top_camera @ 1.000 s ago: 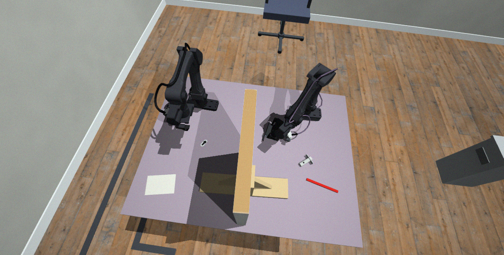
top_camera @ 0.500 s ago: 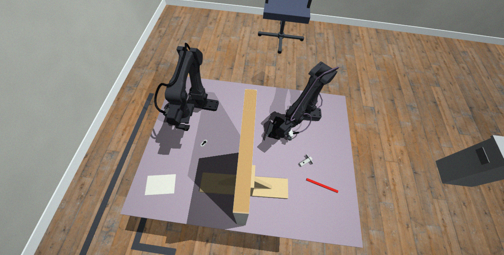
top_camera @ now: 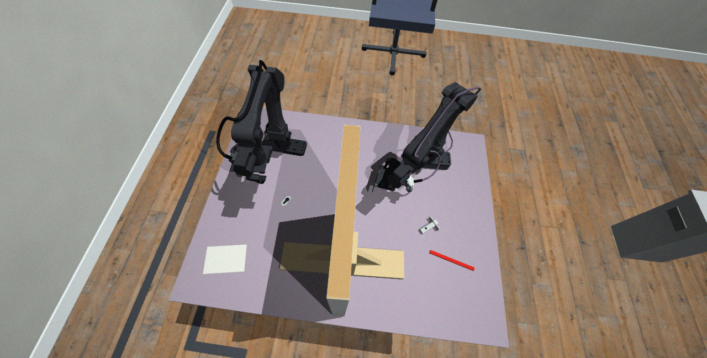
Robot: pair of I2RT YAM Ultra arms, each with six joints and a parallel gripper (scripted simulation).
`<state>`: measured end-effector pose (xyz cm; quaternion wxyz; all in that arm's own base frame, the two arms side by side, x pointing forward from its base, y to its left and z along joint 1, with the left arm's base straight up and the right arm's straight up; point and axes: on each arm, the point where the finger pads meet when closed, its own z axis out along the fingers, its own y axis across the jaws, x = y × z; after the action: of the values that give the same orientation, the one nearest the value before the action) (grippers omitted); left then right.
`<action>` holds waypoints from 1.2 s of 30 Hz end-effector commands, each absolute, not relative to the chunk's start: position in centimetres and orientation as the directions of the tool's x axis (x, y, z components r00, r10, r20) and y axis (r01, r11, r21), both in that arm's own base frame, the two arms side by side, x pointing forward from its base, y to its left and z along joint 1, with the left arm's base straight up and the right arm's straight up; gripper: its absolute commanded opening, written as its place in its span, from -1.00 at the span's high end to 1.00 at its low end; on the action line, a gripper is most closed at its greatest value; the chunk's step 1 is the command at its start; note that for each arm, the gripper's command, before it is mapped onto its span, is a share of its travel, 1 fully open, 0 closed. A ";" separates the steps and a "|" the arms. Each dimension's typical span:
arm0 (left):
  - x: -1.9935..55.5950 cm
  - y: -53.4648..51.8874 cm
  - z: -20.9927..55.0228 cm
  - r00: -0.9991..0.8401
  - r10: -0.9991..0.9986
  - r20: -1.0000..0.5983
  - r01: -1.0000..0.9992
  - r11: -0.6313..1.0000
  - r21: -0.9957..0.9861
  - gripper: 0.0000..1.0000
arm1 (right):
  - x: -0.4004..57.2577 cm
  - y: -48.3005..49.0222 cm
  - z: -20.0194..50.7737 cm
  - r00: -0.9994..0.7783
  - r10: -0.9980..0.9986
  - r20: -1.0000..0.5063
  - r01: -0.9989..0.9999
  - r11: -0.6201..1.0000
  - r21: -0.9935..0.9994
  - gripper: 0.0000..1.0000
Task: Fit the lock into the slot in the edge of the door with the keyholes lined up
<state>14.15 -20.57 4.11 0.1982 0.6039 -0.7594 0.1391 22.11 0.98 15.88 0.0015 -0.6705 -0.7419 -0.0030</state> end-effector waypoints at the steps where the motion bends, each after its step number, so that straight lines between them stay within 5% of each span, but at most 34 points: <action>1: 15.0 -21.9 11.1 -0.223 -0.826 0.518 -0.969 0.245 -0.026 -0.53 | 22.0 1.0 16.2 -0.100 0.995 0.000 0.995 0.100 0.006 -1.00; 36: 14.1 -21.2 12.4 -0.372 -0.815 0.445 -0.926 0.356 -0.122 -0.53 | 22.0 1.0 16.2 -0.100 0.995 0.000 0.995 0.100 0.006 -1.00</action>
<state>13.96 -20.64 11.67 0.1636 0.5614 -0.7974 0.1492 22.11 0.98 15.88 0.0015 -0.6705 -0.7419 -0.0030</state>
